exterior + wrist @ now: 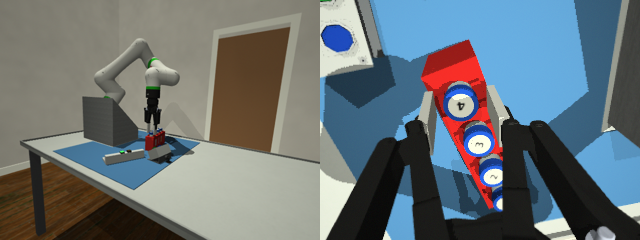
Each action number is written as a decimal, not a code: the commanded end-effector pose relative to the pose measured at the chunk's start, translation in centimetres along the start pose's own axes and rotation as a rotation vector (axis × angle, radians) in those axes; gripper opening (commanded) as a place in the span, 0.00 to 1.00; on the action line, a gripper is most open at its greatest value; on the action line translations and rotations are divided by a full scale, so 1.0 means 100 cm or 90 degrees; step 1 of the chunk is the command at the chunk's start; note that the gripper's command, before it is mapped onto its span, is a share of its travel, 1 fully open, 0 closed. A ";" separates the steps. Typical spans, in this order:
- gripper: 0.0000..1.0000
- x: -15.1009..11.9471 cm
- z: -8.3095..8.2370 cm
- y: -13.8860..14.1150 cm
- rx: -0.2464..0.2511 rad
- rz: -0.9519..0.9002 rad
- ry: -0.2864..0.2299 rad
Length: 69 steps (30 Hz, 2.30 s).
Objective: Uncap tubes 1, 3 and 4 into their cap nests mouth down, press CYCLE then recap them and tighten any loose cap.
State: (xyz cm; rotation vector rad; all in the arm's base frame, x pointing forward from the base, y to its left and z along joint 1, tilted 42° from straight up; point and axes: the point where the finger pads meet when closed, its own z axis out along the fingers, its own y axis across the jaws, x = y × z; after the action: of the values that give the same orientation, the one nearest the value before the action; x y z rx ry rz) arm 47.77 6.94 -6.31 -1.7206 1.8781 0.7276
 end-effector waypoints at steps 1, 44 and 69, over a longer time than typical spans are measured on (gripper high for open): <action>0.35 0.000 0.000 0.000 0.001 -0.110 -0.001; 0.00 0.000 0.000 0.000 0.001 -0.262 -0.001; 0.35 0.000 0.001 0.000 0.001 0.068 -0.002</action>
State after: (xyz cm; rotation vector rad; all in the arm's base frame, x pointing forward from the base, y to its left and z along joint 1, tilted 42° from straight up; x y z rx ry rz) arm 47.79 7.02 -6.35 -1.6287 1.9767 0.7669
